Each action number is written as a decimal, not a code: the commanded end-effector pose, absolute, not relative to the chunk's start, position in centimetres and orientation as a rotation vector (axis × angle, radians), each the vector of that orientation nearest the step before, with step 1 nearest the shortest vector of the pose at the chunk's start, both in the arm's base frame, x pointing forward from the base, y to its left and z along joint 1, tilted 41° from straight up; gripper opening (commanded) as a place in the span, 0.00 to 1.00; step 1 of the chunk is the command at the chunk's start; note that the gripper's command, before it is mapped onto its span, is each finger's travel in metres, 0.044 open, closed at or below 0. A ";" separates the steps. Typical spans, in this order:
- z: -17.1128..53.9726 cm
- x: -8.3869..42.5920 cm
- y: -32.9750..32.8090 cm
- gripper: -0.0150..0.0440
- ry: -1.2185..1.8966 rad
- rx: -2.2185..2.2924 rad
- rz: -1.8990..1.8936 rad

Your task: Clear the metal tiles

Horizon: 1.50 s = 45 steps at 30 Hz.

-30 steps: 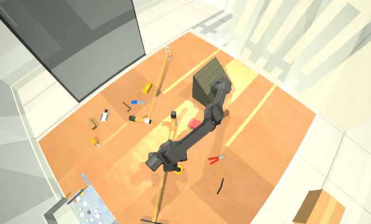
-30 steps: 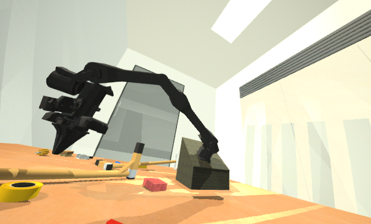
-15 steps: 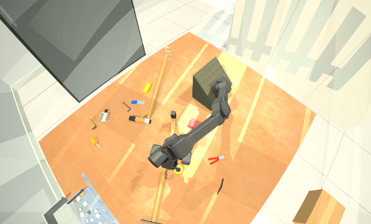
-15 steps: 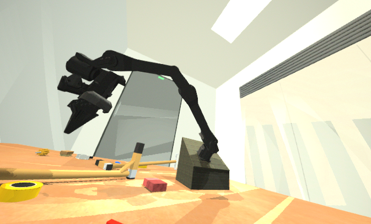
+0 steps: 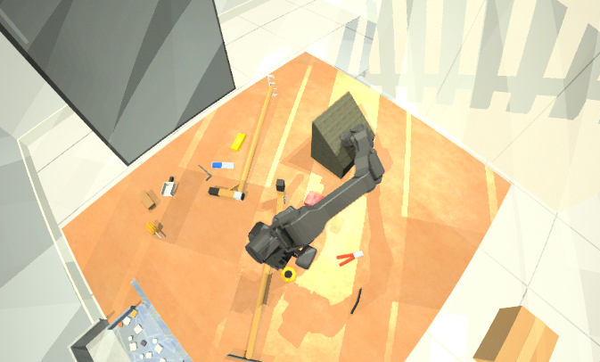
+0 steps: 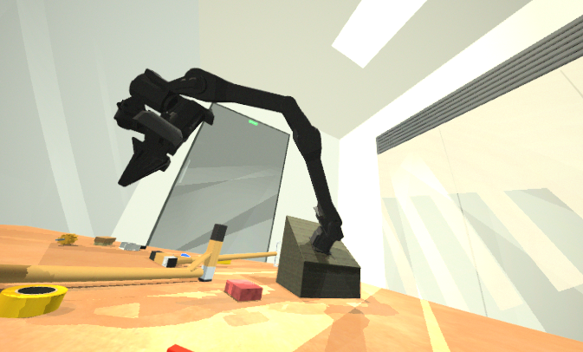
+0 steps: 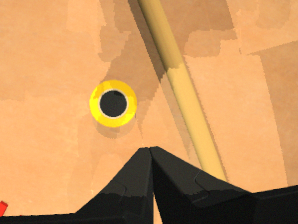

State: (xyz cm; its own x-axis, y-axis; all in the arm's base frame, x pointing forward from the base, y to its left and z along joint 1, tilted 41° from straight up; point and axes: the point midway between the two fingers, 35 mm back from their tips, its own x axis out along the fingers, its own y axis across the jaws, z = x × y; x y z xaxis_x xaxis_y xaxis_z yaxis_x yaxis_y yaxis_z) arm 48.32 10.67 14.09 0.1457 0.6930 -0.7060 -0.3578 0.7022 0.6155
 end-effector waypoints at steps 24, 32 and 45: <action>10.0 48.8 14.5 0.25 1.202 0.344 0.768; 8.4 48.8 15.9 0.25 1.201 0.344 0.768; 5.8 48.4 18.1 0.25 1.201 0.346 0.769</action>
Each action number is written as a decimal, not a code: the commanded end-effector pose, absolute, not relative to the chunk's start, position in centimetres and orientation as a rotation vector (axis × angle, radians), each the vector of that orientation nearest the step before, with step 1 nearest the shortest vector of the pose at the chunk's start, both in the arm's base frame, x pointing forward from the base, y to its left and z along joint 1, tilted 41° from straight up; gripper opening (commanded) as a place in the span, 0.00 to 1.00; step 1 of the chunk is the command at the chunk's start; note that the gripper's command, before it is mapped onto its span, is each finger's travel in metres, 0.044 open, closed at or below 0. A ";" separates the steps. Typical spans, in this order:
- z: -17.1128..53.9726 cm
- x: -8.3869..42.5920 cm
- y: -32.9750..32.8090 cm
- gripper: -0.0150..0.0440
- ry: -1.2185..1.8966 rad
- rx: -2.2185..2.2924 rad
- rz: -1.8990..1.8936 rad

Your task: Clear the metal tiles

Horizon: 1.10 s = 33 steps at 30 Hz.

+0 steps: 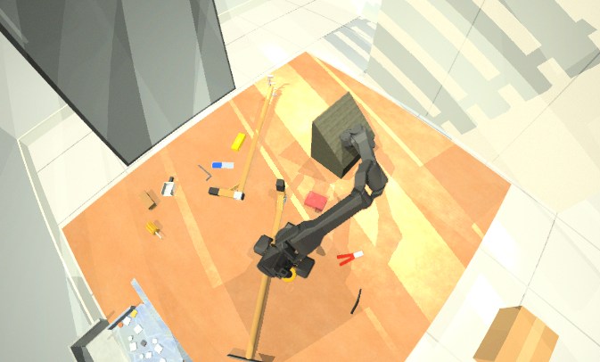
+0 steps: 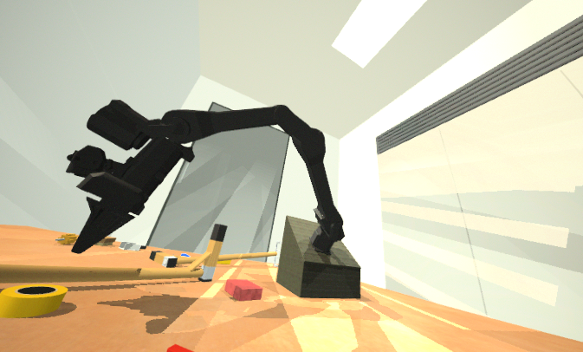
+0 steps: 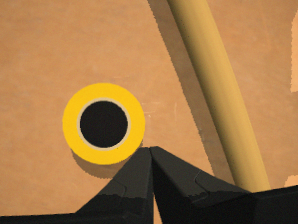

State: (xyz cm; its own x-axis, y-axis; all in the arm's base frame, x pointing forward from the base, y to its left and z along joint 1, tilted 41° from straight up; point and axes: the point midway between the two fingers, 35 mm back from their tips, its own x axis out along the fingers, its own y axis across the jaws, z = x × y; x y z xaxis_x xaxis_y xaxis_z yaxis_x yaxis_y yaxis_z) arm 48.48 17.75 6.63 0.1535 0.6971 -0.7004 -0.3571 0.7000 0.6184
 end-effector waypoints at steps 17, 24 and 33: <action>2.8 47.6 20.8 0.25 1.199 0.351 0.772; 2.6 48.0 20.5 0.25 1.199 0.350 0.771; 2.2 48.7 20.1 0.25 1.199 0.349 0.771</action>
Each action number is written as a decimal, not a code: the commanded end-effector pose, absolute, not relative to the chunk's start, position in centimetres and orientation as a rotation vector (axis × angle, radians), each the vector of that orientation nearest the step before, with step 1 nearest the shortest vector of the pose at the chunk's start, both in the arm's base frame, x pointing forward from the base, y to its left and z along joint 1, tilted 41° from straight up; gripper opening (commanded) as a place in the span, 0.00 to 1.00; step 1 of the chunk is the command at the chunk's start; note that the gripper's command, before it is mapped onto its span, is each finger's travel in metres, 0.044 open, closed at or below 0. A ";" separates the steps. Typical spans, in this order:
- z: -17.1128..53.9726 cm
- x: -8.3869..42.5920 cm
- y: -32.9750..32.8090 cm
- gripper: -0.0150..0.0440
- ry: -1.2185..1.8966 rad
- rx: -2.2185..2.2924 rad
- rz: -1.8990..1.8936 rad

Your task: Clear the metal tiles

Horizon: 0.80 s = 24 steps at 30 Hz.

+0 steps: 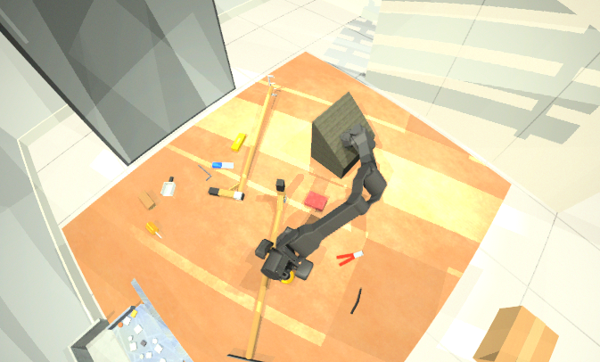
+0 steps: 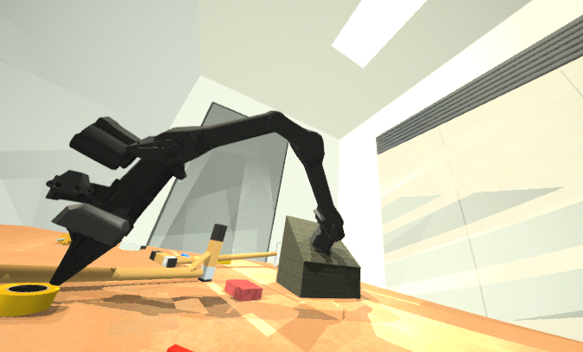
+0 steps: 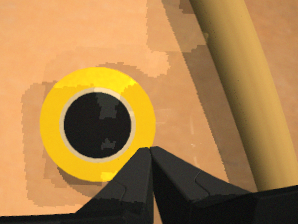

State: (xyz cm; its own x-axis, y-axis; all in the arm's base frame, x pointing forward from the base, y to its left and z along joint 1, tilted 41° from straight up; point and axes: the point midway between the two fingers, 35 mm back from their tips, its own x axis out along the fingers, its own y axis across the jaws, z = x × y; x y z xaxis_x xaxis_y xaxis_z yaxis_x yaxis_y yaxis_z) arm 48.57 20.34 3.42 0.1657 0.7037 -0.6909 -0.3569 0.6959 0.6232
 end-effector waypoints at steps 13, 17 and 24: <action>1.7 49.6 19.5 0.25 1.199 0.348 0.770; 1.5 49.9 19.3 0.25 1.199 0.348 0.770; 1.1 50.4 18.9 0.25 1.199 0.347 0.770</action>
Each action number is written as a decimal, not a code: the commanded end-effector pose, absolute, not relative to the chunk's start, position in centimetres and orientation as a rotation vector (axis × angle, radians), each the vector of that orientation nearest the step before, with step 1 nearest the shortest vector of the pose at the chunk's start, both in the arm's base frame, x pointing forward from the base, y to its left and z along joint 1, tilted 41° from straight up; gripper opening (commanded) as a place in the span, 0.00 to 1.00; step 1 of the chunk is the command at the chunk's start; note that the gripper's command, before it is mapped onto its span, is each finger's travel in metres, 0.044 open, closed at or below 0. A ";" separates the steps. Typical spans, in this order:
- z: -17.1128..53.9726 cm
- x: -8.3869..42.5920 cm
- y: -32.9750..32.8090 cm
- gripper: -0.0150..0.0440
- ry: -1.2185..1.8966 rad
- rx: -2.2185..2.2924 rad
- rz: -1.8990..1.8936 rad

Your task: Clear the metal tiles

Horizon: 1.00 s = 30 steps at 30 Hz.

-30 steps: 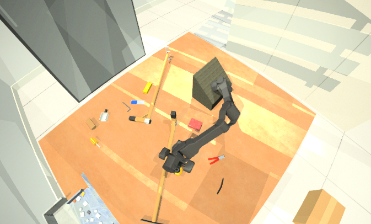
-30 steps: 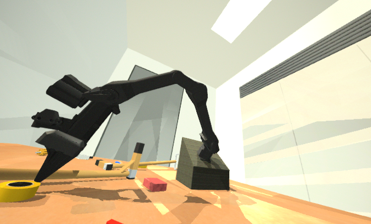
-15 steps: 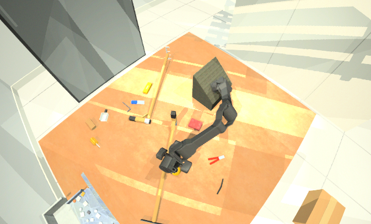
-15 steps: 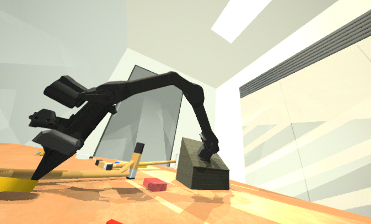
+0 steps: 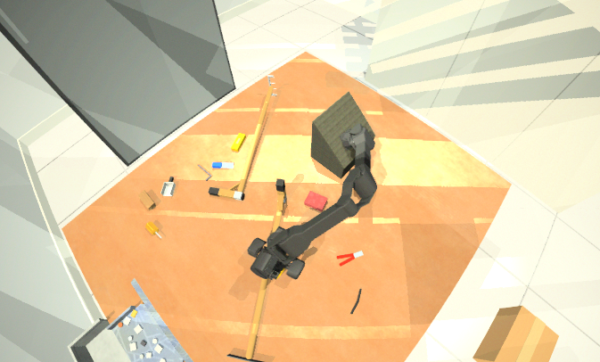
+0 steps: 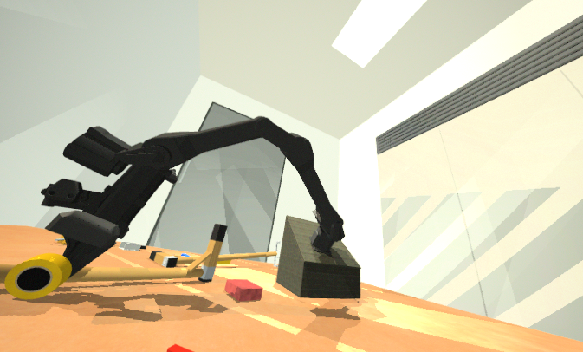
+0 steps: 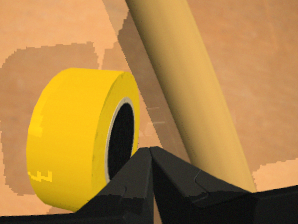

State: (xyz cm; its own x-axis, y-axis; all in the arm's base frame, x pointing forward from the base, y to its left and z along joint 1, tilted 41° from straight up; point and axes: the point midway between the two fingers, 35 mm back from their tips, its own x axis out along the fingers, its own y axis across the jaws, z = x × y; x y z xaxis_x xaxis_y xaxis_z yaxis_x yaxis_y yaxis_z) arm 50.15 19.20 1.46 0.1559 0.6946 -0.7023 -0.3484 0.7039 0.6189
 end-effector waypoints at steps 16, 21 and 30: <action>0.3 51.5 18.0 0.25 1.199 0.346 0.769; 0.1 51.8 17.8 0.25 1.199 0.346 0.769; -0.4 52.4 17.3 0.25 1.198 0.345 0.769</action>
